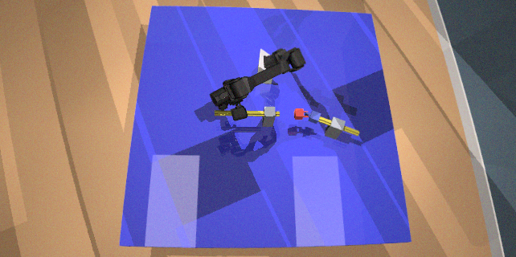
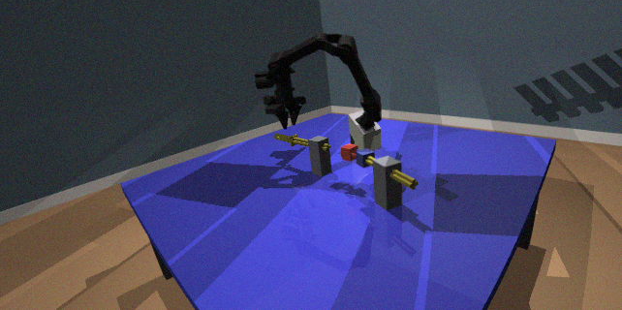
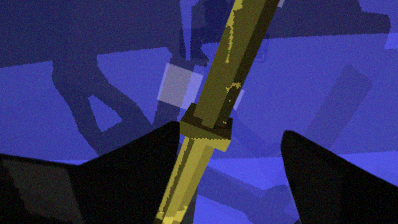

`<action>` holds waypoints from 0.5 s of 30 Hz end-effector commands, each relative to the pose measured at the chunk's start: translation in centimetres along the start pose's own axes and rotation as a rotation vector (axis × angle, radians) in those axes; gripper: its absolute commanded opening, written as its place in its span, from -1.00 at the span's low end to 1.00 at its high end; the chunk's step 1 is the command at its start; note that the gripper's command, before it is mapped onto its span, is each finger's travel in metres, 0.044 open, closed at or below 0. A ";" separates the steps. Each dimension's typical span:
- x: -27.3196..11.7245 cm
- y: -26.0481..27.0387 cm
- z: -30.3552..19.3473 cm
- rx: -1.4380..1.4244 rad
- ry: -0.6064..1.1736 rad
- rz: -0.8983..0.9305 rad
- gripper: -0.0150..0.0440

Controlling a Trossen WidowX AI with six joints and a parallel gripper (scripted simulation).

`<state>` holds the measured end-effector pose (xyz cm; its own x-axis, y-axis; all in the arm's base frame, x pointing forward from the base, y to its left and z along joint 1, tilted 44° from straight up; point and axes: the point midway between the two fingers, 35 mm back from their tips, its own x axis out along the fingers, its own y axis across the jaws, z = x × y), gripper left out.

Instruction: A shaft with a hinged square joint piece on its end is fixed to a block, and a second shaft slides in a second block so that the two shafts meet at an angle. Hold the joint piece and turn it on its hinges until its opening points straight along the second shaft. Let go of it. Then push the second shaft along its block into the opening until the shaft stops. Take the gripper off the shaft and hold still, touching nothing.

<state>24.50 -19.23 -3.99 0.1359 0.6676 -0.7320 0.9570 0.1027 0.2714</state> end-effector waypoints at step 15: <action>-3.7 0.1 0.2 -0.591 -0.003 -0.005 1.00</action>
<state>24.20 -21.41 -1.74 0.1354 0.6666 -0.7330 0.7084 0.4521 0.5420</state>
